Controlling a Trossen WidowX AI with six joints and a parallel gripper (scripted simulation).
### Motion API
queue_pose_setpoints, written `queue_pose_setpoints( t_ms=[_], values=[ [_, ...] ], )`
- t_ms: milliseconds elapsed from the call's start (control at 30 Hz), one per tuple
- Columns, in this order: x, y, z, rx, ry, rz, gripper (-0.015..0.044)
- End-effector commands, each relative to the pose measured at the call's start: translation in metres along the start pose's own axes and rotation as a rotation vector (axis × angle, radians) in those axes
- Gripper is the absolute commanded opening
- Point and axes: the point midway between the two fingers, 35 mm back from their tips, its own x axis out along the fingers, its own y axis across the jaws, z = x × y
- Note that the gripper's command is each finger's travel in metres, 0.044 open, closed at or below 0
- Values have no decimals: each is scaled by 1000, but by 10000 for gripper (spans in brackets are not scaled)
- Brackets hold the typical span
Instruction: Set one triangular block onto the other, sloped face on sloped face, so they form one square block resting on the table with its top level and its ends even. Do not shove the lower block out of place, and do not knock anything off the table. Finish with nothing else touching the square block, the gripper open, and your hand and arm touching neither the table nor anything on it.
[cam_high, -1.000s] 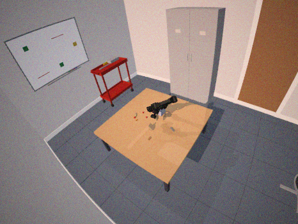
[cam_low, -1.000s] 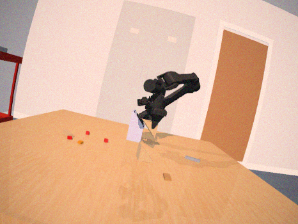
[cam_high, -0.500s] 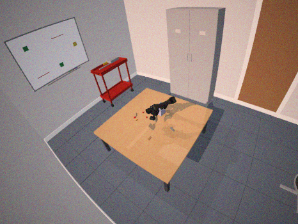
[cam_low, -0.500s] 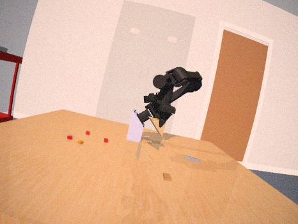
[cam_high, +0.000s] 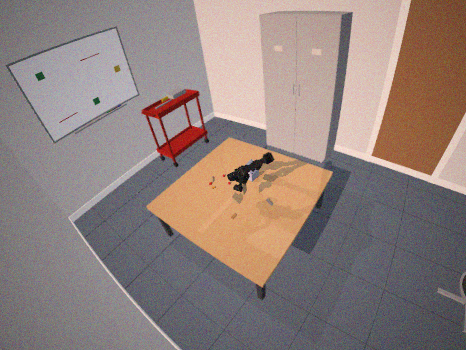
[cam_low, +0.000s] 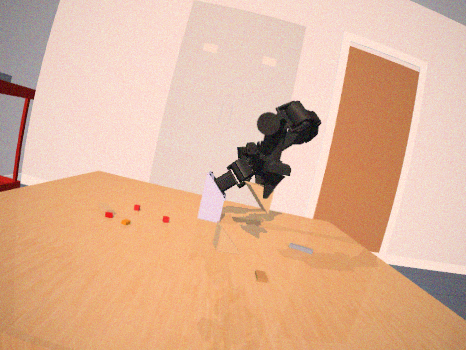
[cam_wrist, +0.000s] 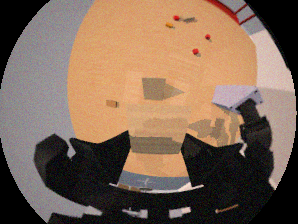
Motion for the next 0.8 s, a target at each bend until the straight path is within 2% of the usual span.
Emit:
queue_pose_setpoints(
  t_ms=[0, 567, 767],
  values=[
    [-1, 6, -3, 8, 5, 1, 0],
    [69, 7, 26, 7, 5, 2, 0],
    [74, 7, 28, 7, 6, 2, 0]
  ],
)
